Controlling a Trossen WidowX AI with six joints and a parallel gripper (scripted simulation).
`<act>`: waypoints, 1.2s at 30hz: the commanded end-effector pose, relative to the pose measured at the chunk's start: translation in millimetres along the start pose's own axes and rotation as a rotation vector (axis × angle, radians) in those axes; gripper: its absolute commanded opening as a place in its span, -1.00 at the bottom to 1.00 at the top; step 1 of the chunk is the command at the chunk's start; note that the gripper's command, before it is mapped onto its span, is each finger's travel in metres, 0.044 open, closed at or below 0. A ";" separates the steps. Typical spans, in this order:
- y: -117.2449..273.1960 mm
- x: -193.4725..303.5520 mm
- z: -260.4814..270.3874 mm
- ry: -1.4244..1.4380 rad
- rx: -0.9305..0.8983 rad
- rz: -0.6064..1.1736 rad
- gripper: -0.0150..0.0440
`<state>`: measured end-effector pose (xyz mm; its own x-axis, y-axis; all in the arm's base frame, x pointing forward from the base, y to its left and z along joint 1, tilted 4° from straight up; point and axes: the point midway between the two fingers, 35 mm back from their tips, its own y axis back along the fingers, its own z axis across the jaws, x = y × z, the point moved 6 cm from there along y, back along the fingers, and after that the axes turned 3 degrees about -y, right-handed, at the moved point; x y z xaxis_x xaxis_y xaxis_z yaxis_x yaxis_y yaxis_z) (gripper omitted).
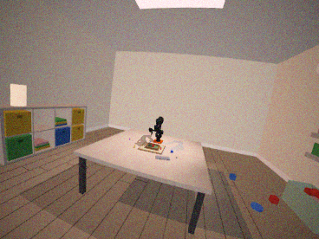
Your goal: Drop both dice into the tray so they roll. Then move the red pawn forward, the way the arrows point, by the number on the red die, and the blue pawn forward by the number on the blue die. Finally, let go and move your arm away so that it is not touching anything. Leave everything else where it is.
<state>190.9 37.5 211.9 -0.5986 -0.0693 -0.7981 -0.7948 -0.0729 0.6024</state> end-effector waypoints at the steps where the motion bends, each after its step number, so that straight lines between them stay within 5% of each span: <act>1: 3.8 -3.9 0.1 0.000 0.006 0.017 1.00; 18: -59.7 -31.7 0.3 -0.005 0.049 0.843 1.00; 23: -53.5 -30.6 0.5 0.006 0.048 0.773 1.00; 29: -68.3 -36.5 37.4 0.102 0.003 0.793 0.47; 36: -88.6 -35.9 126.1 0.321 -0.105 0.819 0.44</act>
<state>268.8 124.9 194.7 -0.9473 -0.3014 -0.1086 -0.1234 0.0306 0.9919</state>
